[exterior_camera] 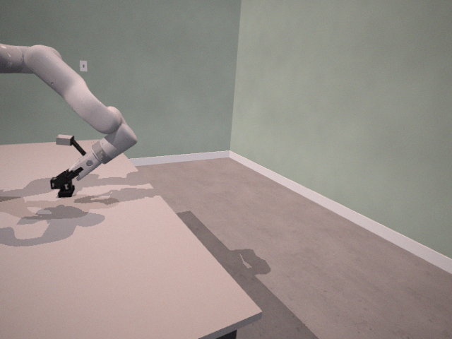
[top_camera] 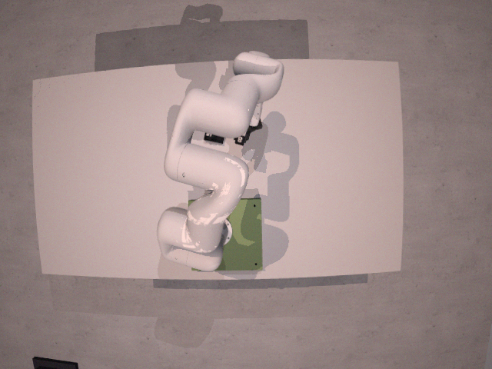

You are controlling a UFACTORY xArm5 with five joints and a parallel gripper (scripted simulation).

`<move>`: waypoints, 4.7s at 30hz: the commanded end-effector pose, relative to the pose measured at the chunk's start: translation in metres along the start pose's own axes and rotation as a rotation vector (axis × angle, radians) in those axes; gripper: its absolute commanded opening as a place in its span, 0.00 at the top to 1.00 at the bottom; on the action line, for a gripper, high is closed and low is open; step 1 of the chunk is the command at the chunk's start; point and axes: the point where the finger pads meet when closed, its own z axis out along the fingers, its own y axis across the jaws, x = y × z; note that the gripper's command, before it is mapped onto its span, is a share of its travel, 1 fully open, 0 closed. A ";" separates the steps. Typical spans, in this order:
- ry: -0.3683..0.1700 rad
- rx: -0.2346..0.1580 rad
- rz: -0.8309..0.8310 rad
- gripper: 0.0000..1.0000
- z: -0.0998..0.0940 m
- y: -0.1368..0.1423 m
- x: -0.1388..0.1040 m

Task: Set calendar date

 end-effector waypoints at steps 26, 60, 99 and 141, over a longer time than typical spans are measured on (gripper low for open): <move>-0.003 0.000 0.000 0.71 0.014 0.000 -0.021; -0.003 0.000 0.000 0.71 0.034 0.000 -0.052; -0.003 0.000 0.000 0.71 0.035 0.000 -0.052; -0.003 0.000 0.000 0.71 0.037 0.000 -0.055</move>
